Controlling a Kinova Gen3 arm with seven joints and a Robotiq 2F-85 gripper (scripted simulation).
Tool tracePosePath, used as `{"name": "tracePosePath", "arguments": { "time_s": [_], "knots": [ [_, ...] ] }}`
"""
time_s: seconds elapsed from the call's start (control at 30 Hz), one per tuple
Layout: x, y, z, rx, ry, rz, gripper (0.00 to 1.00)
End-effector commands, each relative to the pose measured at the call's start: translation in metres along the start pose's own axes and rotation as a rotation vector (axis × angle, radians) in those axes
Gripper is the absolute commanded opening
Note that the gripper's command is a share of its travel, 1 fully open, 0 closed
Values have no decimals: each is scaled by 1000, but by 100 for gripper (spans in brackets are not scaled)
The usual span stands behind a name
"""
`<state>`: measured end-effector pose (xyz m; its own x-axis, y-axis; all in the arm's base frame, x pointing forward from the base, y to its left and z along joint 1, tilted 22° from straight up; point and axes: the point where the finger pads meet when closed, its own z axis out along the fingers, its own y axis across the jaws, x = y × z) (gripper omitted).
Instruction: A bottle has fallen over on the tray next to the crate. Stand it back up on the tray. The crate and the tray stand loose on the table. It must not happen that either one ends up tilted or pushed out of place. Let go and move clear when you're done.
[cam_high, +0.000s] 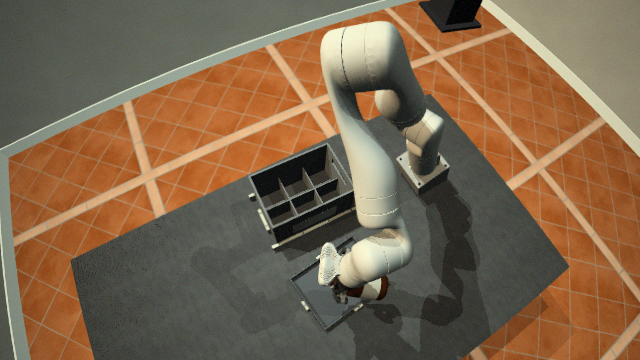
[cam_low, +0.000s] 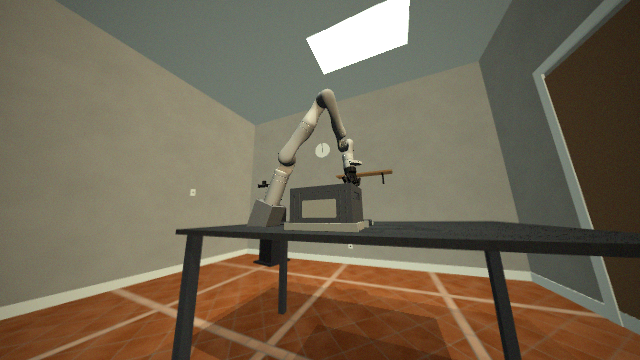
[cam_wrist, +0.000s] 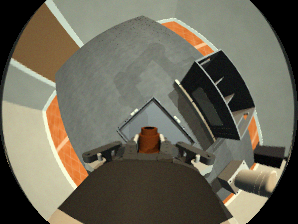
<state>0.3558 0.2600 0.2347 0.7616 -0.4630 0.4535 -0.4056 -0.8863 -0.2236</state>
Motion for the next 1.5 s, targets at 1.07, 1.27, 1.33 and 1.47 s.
{"name": "tracePosePath", "arguments": {
  "time_s": [1.07, 1.27, 1.33, 1.47],
  "knots": [
    [-1, 2, 0, -8, 34, -1, 0],
    [-1, 3, 1, -13, 73, -1, 0],
    [-1, 3, 1, -13, 88, -1, 0],
    [-1, 3, 1, -12, 103, -1, 0]
  ]
}}
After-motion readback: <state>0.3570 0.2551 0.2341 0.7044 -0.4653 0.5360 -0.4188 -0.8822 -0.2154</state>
